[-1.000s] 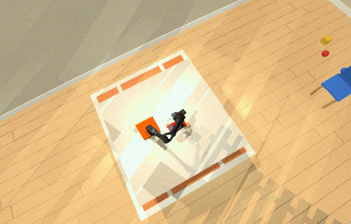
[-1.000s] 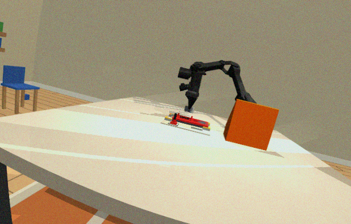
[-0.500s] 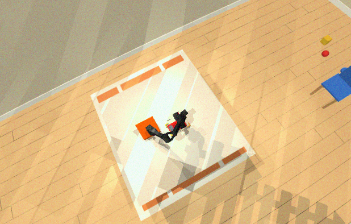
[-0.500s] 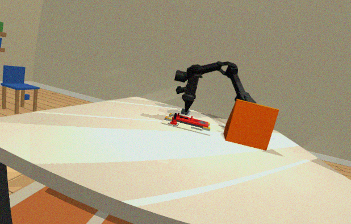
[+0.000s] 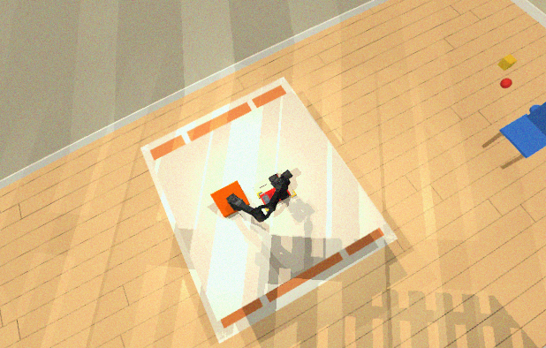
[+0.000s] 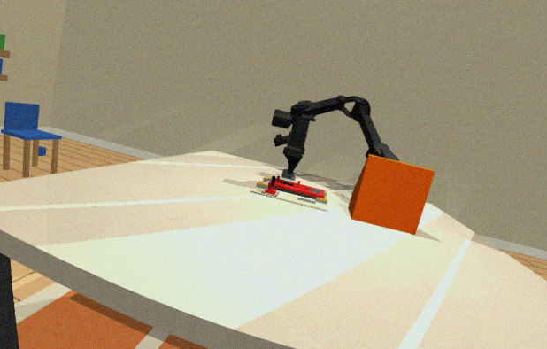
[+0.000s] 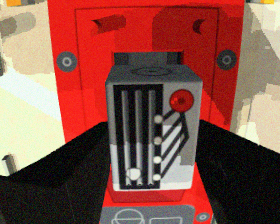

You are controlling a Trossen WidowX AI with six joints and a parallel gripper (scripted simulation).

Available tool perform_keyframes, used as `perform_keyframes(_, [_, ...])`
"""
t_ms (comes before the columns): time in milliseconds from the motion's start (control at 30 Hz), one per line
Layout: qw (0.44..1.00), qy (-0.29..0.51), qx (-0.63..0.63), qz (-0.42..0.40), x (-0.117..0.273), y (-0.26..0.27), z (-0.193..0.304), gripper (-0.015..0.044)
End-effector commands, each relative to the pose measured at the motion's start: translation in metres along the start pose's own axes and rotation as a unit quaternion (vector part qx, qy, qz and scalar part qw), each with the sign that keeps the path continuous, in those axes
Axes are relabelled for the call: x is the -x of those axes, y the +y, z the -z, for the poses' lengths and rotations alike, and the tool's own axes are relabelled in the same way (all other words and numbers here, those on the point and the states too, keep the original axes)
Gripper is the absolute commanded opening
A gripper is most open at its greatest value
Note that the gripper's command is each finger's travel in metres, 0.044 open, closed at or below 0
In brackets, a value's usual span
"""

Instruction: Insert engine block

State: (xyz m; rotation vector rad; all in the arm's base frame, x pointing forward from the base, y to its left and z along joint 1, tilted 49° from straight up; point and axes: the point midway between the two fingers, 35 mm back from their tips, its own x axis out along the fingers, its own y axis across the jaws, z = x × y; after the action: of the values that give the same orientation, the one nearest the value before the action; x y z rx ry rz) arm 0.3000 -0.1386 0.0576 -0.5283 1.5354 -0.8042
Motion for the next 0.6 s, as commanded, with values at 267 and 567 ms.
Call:
perform_keyframes(267, [1.0, -0.001, -0.002, 0.002, 0.0002, -0.0013, -0.0016, 0.0158])
perform_keyframes(567, [1.0, -0.001, -0.002, 0.002, 0.0002, -0.0013, -0.0015, 0.0158])
